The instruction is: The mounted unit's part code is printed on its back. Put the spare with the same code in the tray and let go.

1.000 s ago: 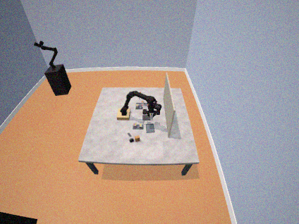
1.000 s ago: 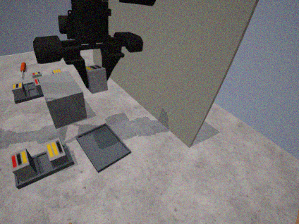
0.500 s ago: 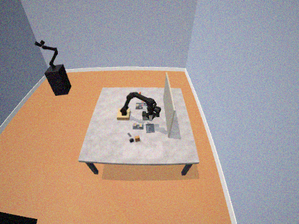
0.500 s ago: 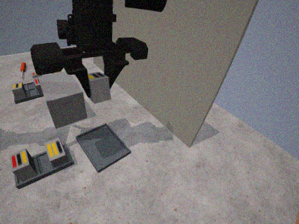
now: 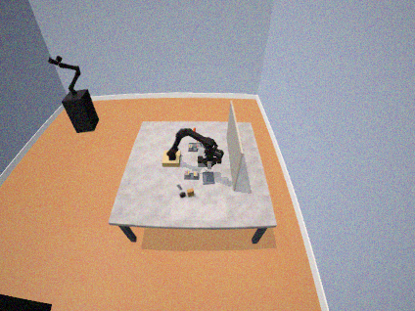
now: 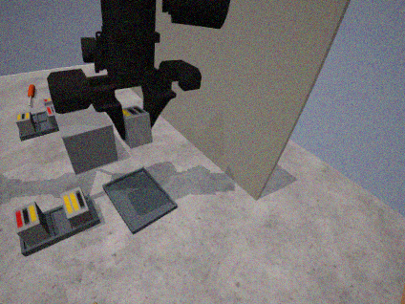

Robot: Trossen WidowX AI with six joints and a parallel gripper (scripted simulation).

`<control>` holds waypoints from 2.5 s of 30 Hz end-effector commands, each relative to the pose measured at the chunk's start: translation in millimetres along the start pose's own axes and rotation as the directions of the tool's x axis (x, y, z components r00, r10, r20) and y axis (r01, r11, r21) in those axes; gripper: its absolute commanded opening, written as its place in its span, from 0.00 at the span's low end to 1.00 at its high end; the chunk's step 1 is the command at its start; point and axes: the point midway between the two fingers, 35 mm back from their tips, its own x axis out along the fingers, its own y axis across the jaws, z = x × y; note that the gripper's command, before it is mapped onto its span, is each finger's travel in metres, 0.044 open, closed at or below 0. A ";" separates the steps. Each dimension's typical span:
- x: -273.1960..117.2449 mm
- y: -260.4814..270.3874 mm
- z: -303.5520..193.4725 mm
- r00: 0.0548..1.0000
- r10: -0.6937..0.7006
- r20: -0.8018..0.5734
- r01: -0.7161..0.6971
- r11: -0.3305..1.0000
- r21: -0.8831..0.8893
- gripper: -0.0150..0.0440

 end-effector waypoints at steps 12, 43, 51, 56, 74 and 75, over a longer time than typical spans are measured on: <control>14.2 -2.2 -0.7 1.000 0.001 0.003 -0.001 1.000 -0.006 0.25; 40.5 -4.6 -1.9 1.000 0.001 0.003 -0.001 1.000 -0.006 0.25; 47.3 -4.9 -2.0 1.000 0.001 0.003 -0.001 1.000 -0.006 0.25; 51.5 -5.0 -2.1 1.000 0.001 0.003 -0.001 1.000 -0.006 0.25; 66.7 -5.0 -2.0 1.000 0.001 0.003 -0.001 1.000 -0.006 0.25; 67.5 -5.0 -2.0 1.000 0.001 0.003 -0.001 1.000 -0.006 0.25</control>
